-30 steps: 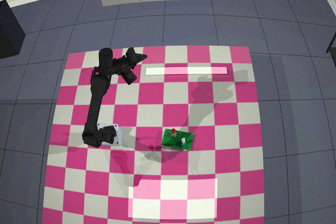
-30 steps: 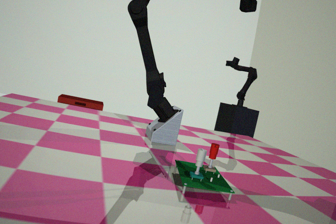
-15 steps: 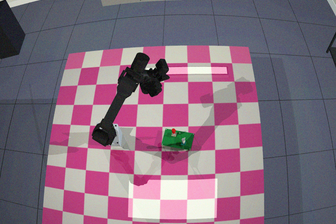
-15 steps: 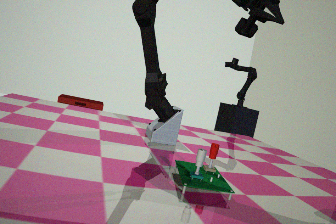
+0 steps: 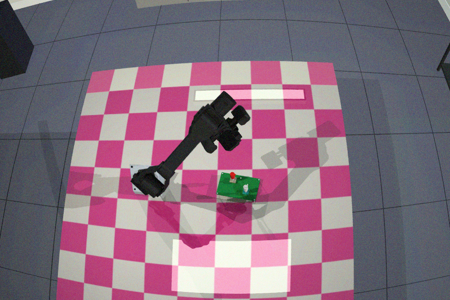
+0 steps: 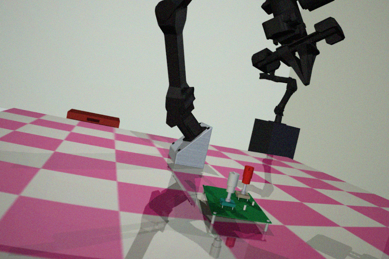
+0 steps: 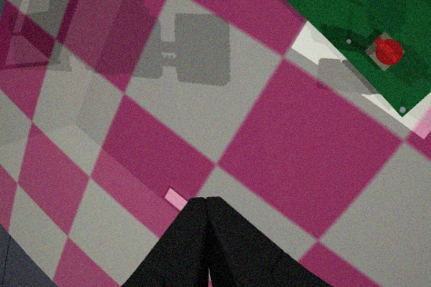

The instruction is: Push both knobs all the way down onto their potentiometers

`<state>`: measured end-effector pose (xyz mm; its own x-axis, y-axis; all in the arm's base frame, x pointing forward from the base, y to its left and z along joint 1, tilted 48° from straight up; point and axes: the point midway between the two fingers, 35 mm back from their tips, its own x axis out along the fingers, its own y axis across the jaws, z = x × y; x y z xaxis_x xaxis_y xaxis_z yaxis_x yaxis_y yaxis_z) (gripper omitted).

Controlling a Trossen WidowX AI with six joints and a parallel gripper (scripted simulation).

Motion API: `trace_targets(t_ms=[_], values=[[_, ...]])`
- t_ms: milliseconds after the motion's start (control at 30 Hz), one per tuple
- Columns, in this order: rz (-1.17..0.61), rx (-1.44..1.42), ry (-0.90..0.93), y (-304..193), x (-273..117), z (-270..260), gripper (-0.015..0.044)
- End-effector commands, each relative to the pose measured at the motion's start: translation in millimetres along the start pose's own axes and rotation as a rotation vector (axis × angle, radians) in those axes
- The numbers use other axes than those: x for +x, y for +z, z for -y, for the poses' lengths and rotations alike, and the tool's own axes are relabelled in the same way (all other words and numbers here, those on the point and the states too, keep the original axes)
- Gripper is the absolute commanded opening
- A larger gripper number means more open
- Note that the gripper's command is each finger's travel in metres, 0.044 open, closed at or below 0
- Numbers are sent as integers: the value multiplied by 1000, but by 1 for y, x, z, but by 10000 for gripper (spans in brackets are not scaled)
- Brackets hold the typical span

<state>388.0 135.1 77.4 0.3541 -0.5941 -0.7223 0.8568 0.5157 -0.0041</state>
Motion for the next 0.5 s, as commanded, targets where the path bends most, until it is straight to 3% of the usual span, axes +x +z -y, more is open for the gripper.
trace_targets(t_ms=[0,467], values=[[-23,-77,-140,12,31,24,0],[-148,-248,-490,40,94,97,0]])
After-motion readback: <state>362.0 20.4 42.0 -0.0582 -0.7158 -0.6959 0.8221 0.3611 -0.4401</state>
